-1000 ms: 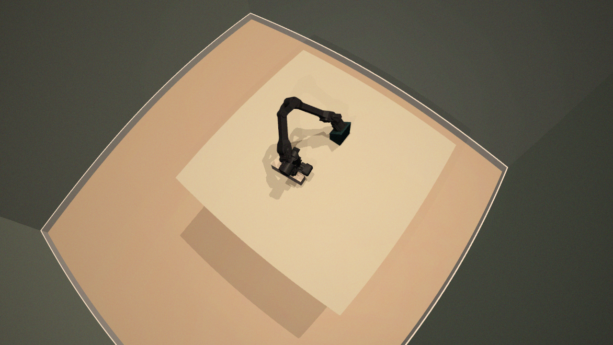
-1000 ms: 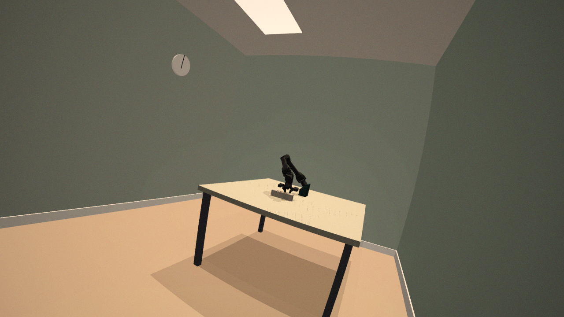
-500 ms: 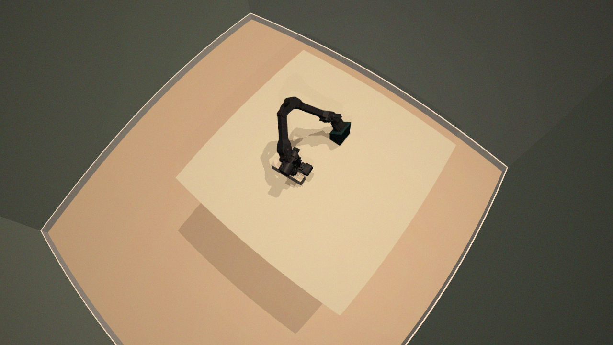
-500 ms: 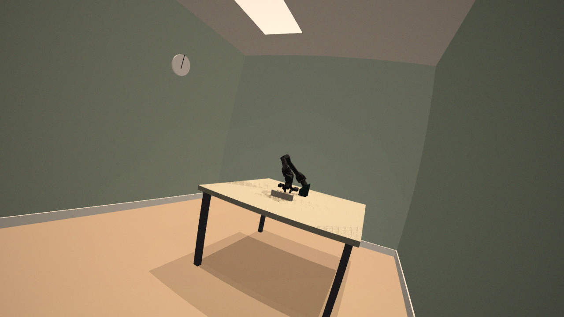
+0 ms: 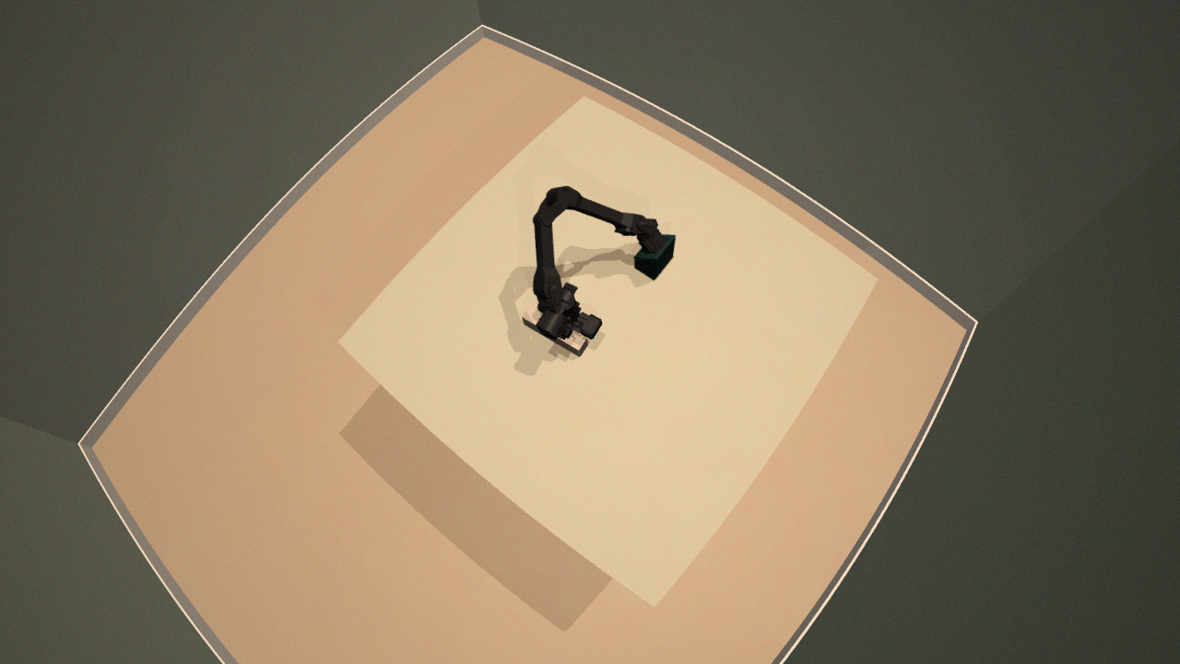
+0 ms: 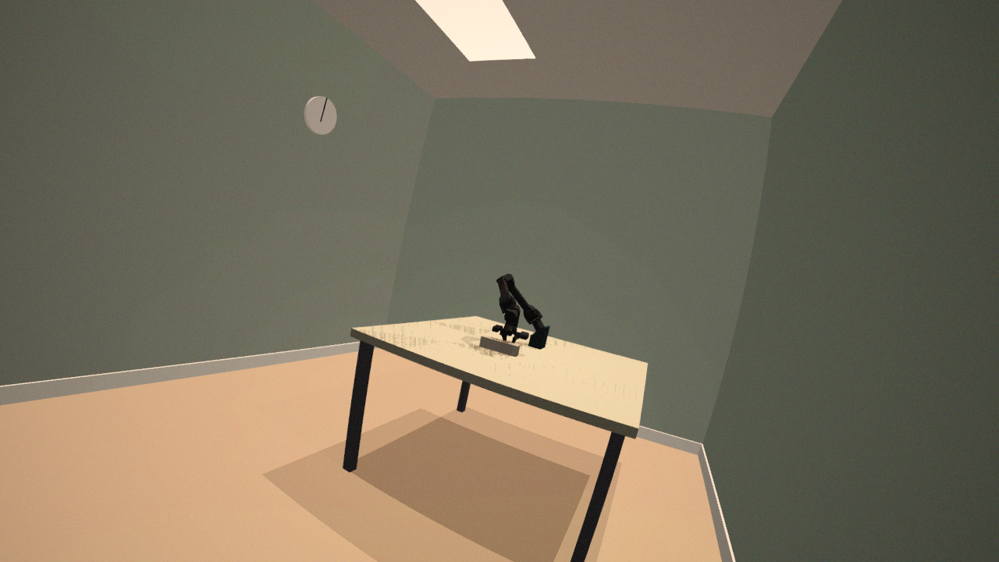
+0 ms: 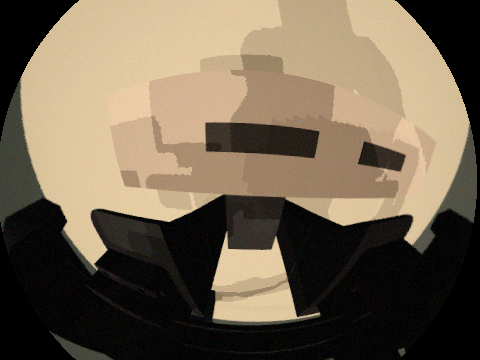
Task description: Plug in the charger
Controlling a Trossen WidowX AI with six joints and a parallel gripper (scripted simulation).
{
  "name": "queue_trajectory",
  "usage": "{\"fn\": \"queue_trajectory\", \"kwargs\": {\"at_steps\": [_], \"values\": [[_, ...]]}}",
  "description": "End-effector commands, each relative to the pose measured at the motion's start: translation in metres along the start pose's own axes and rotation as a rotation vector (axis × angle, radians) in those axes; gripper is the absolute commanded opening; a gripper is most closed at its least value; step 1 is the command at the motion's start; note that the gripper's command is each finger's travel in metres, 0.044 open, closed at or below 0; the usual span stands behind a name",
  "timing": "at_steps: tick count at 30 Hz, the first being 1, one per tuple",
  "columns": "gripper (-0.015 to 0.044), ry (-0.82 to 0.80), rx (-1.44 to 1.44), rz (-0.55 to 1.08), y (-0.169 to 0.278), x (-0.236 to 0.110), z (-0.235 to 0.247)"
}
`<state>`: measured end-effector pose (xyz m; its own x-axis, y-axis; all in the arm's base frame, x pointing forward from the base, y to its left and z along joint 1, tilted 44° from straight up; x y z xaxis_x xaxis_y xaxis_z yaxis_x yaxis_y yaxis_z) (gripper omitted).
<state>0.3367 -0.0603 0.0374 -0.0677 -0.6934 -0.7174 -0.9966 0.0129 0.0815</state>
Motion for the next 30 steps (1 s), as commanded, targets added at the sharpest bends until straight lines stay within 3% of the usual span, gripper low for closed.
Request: {"fn": "queue_trajectory", "kwargs": {"at_steps": [1,30], "values": [[0.0,-0.002,0.019,-0.024,-0.0072,-0.002,-0.0012],[0.0,-0.002,0.019,-0.024,-0.007,-0.0053,-0.0011]]}}
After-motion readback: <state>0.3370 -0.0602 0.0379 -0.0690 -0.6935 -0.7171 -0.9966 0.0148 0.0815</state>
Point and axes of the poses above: the point midway between the two fingers, 35 mm back from their tips, its own x axis out along the fingers, its own z axis across the jaws, y = z × x, the point moved 3 cm from there along -x, back along the fingers, and after that the axes turned 3 degrees about x, right-handed, at the moved point
